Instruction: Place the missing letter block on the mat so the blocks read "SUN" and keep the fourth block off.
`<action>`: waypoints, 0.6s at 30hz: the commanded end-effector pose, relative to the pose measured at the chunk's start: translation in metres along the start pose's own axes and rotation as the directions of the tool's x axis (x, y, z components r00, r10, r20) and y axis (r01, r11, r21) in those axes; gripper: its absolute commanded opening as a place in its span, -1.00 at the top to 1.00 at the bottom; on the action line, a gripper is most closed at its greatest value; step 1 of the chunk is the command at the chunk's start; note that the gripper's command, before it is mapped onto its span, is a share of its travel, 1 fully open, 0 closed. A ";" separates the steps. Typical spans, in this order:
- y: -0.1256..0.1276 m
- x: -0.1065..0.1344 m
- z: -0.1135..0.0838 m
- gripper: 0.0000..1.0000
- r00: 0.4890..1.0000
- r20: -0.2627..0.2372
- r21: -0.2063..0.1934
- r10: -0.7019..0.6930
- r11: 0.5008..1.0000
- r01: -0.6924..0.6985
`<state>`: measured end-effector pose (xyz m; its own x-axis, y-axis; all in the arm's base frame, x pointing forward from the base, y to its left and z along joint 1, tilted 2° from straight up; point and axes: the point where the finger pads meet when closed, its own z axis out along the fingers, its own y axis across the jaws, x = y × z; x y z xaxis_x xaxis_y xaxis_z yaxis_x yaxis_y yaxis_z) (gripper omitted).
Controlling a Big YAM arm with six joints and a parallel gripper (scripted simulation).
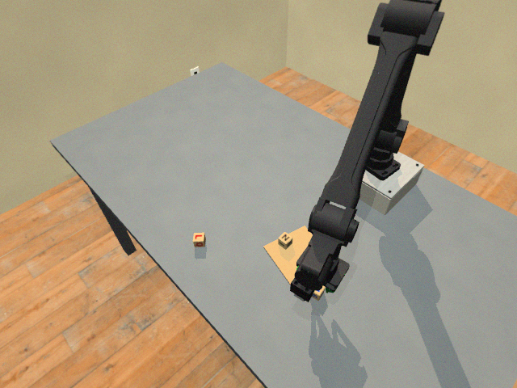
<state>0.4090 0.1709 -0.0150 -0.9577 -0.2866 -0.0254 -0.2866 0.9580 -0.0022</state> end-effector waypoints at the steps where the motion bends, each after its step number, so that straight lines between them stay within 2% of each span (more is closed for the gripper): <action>1: -0.001 -0.010 0.001 -0.06 1.000 0.026 -0.002 -0.008 1.000 0.008; 18: -0.001 -0.013 0.001 -0.06 0.999 0.036 -0.003 -0.008 1.000 0.008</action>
<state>0.4104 0.1715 -0.0200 -0.9576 -0.2866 -0.0304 -0.2866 0.9580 -0.0017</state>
